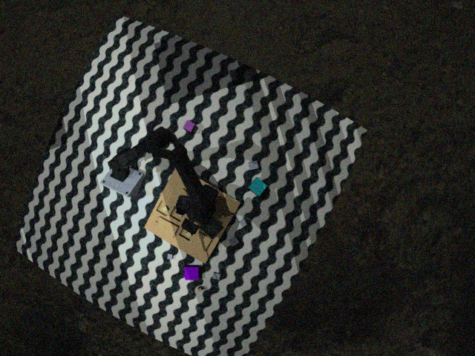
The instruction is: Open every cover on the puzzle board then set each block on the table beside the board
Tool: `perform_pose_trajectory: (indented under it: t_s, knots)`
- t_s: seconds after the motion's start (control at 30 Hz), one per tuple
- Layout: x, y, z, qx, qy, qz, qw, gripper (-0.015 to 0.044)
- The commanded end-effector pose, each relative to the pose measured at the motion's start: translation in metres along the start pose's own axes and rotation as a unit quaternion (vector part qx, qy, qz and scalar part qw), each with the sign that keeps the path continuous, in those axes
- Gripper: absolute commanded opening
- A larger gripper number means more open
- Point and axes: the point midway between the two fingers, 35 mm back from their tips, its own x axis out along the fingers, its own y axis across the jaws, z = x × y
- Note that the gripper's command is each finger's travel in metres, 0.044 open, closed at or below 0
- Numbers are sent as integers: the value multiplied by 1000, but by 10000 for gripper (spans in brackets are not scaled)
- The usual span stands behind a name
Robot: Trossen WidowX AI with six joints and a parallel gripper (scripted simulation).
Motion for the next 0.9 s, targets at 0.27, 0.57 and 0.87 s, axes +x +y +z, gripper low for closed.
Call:
perform_pose_trajectory:
  t_s: [0.27, 0.57, 0.87]
  knots:
    - [0, 14, -8, -3, 0, 3, 1000, 0]
    - [0, 20, -13, -3, 0, 3, 1000, 0]
    - [0, 28, -21, -3, 0, 3, 1000, 0]
